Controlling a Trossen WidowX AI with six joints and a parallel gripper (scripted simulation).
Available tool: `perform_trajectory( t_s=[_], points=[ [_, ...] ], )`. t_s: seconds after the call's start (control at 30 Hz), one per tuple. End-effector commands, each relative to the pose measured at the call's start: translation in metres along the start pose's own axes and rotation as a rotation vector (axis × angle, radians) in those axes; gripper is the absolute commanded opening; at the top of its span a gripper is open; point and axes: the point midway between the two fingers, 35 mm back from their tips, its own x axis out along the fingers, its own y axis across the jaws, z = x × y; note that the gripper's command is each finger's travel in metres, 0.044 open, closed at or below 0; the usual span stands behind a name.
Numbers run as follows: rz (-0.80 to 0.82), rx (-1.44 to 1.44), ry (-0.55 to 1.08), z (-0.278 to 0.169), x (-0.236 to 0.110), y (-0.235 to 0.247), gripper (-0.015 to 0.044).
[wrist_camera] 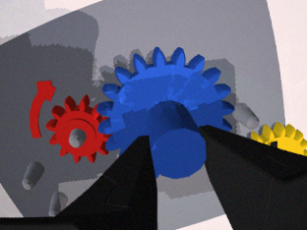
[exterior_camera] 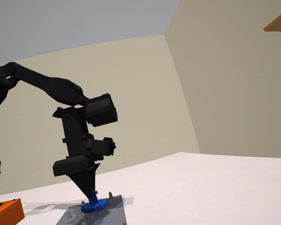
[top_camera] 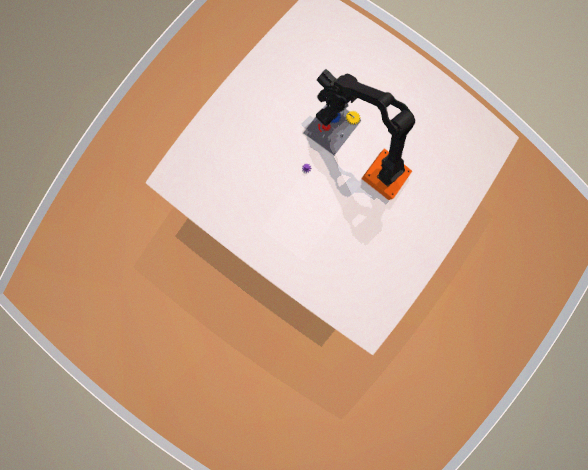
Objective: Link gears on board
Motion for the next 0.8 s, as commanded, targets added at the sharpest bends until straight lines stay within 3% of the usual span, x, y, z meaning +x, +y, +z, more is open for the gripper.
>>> perform_trajectory(
  t_s=[0.0, 0.37, 0.77],
  points=[
    [-0.003, 0.056, 0.002, 0.0, 0.007, 0.0, 0.0],
    [-0.003, 0.242, 0.002, -0.001, 0.014, -0.001, 0.0],
    [-0.003, 0.109, 0.002, 0.0, 0.017, 0.0, 0.0]
  ],
)
